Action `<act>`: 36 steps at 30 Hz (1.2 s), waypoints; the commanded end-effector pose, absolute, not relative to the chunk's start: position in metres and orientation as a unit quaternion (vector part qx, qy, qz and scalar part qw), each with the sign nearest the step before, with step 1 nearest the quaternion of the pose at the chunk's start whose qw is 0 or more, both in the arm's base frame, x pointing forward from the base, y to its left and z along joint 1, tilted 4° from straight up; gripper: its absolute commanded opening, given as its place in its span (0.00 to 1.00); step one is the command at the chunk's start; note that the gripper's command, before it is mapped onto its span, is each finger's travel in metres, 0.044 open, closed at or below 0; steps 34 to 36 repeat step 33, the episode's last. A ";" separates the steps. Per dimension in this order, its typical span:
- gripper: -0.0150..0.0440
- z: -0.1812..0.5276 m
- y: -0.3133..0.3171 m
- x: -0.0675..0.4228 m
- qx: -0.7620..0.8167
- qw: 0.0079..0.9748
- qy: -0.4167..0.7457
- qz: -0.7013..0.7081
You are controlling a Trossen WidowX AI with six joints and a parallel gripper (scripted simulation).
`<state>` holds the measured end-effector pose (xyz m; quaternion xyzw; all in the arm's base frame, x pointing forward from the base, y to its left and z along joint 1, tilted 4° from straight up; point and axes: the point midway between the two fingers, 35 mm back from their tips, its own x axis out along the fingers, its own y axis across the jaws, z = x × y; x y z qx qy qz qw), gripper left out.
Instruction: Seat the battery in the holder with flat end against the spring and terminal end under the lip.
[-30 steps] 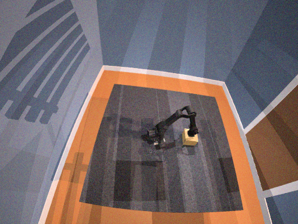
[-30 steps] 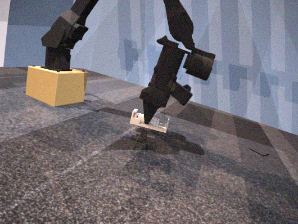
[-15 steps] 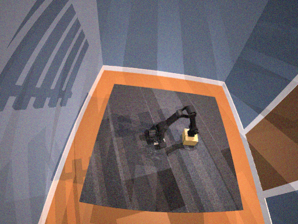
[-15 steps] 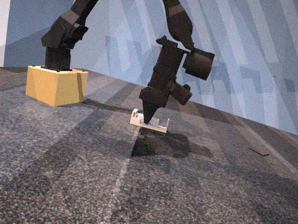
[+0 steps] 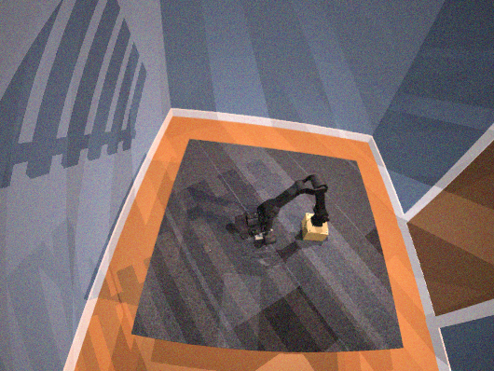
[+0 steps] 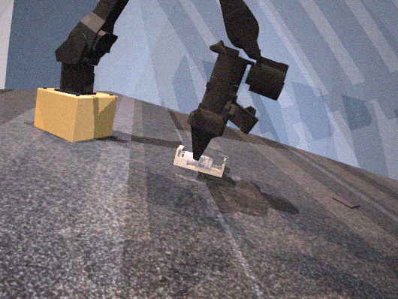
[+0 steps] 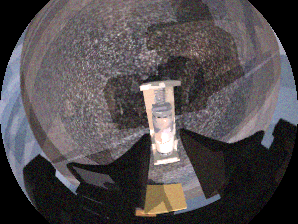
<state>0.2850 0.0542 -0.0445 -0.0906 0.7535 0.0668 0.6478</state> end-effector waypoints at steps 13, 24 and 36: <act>1.00 0.031 0.055 0.290 -0.090 0.648 0.753 0.067; 1.00 0.031 0.055 0.290 -0.090 0.648 0.753 0.067; 1.00 0.031 0.055 0.290 -0.090 0.648 0.753 0.067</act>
